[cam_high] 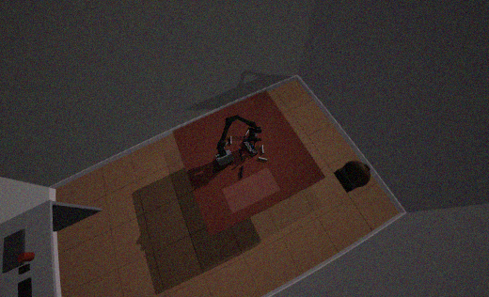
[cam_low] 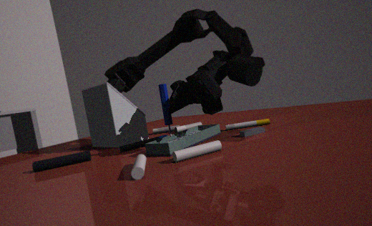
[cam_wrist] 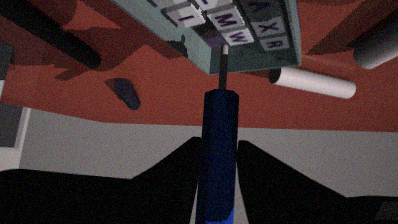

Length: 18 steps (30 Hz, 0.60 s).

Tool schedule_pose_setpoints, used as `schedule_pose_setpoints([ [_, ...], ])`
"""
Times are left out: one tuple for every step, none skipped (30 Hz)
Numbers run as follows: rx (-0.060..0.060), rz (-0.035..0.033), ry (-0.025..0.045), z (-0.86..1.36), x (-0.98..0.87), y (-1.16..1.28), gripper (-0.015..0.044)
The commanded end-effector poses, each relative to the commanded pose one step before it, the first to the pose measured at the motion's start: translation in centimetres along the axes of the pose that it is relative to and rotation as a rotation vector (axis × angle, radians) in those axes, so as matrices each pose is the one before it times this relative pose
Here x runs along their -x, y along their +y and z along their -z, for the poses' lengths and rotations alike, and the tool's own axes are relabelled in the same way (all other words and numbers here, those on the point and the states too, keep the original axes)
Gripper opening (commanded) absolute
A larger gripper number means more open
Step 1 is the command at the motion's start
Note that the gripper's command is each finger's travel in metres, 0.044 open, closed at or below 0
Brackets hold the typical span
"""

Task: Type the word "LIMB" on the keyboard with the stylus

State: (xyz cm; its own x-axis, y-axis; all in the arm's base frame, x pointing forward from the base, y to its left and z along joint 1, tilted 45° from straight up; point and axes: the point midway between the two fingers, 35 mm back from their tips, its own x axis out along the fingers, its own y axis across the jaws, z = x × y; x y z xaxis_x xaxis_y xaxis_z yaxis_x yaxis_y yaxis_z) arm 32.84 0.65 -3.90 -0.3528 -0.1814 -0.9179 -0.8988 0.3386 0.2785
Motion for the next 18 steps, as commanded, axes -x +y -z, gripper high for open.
schedule_pose_setpoints([
  [-0.0042, 0.00435, -0.00531, -0.238, 0.008, -0.149, 0.0081],
  [0.0, -0.00002, -0.00003, -0.068, -0.039, 0.001, 0.0081],
  [0.0, -0.00002, -0.00002, -0.065, -0.037, 0.001, 0.0081],
  [0.0, -0.00001, -0.00002, -0.05, -0.028, 0.0, 0.0081],
  [0.0, -0.00001, -0.00002, -0.044, -0.025, 0.0, 0.0081],
  [0.0, -0.00001, -0.00002, -0.041, -0.023, 0.0, 0.0081],
  [0.0, -0.00001, -0.00002, -0.045, -0.026, 0.0, 0.0081],
  [0.0, -0.00001, -0.00002, -0.042, -0.024, 0.0, 0.0081],
  [0.0, -0.00001, -0.00002, -0.046, -0.026, 0.0, 0.0081],
  [0.0, -0.00001, -0.00002, -0.042, -0.024, 0.0, 0.0081],
  [0.0, -0.00001, -0.00002, -0.046, -0.026, 0.0, 0.0081],
  [0.0, -0.00001, -0.00002, -0.042, -0.024, 0.0, 0.0081],
  [0.0, -0.00001, -0.00002, -0.045, -0.026, 0.0, 0.0081],
  [0.0, -0.00001, -0.00002, -0.042, -0.024, 0.0, 0.0081],
  [0.0, -0.00001, -0.00002, -0.045, -0.026, 0.0, 0.0081],
  [0.0, -0.00001, -0.00002, -0.042, -0.024, 0.0, 0.0081],
  [0.0, -0.00001, -0.00002, -0.045, -0.026, 0.0, 0.0081],
  [0.0, -0.00001, -0.00001, -0.018, -0.01, 0.0, 0.0081],
])
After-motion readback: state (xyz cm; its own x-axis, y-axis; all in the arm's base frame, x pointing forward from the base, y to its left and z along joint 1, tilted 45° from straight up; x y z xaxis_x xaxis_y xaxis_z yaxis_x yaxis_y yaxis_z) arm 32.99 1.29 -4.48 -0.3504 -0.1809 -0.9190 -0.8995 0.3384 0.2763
